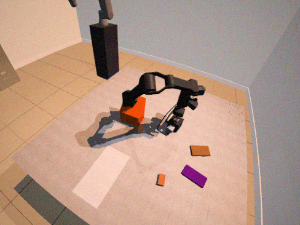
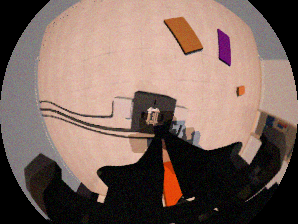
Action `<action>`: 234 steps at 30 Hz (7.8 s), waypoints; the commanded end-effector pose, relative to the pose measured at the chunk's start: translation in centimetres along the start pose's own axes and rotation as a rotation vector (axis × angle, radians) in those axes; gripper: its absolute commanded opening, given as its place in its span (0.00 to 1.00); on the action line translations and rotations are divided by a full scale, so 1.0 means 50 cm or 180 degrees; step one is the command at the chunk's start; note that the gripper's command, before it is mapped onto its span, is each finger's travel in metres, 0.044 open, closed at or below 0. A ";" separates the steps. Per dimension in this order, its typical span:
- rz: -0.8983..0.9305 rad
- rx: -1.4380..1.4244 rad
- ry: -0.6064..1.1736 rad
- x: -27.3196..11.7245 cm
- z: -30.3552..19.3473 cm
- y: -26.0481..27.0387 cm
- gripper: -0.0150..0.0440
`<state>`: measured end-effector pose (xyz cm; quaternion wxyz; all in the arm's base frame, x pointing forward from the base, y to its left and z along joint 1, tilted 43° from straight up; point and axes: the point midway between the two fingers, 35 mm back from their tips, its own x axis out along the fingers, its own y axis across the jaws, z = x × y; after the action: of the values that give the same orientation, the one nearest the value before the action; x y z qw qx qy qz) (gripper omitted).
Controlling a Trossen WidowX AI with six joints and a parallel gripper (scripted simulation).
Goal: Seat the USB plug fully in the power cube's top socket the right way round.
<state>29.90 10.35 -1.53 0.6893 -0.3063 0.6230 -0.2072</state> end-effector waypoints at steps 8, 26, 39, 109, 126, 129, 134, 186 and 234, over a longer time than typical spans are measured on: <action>0.0003 -0.0870 -0.0003 0.000 0.000 0.000 0.25; 0.0002 -0.2370 -0.0003 0.000 0.000 0.000 0.25; 0.0001 -0.3454 -0.0004 0.000 0.000 0.000 0.25; 0.0071 -0.4223 -0.0098 0.011 0.002 0.006 0.25; 0.0097 -0.4220 -0.0132 0.015 0.003 0.008 0.25; 0.0102 -0.4219 -0.0138 0.016 0.003 0.008 0.25; 0.0110 -0.4219 -0.0149 0.017 0.004 0.009 0.25; 0.0174 -0.4212 -0.0232 0.029 0.005 0.014 0.25; 0.0173 -0.4211 -0.0232 0.041 0.005 0.014 0.25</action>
<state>30.36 9.54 -3.43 0.3824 -0.6551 0.6035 0.2458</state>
